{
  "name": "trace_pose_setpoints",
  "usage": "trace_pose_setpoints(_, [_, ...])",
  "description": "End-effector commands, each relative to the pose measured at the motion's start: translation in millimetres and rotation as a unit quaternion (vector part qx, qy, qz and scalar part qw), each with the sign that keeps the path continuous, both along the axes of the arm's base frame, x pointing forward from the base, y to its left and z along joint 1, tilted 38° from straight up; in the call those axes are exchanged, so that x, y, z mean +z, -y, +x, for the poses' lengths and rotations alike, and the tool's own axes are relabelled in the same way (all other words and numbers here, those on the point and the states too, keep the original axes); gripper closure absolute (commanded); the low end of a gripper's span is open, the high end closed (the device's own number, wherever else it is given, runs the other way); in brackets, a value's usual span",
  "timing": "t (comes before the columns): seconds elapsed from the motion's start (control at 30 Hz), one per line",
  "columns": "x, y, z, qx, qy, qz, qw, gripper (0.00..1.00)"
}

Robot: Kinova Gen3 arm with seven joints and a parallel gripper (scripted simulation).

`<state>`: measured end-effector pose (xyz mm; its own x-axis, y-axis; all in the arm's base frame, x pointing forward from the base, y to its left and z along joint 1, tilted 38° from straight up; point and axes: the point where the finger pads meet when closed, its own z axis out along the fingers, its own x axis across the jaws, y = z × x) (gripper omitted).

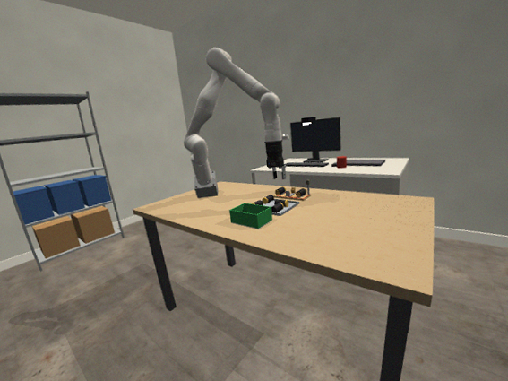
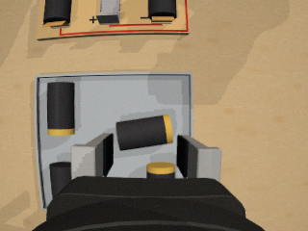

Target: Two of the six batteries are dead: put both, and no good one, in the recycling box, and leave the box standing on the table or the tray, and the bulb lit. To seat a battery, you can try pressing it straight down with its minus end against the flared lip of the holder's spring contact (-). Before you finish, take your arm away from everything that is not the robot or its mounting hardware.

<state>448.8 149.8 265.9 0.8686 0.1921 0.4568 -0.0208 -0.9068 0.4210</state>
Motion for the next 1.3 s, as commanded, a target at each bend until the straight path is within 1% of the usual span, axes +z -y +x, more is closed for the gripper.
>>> trace_pose_setpoints(0.0, [0.2,-0.7,-0.2,-0.004,0.003,0.003,1.0,0.1])
trace_pose_setpoints(0.33, [0.2,-0.7,-0.1,-0.037,0.018,0.023,0.999,0.1])
trace_pose_setpoints(0.6, [0.2,-0.7,-0.2,-0.089,0.043,0.056,0.993,0.1])
trace_pose_setpoints(0.8, [0.2,-0.6,-0.1,-0.139,0.067,0.088,0.984,0.1])
trace_pose_setpoints(0.87, [0.2,-0.6,-0.1,-0.139,0.067,0.088,0.984,0.1])
trace_pose_setpoints(1.07, [0.2,-0.6,-0.1,-0.196,0.095,0.124,0.968,0.1])
trace_pose_setpoints(1.27, [0.2,-0.6,-0.1,-0.255,0.123,0.161,0.945,0.1])
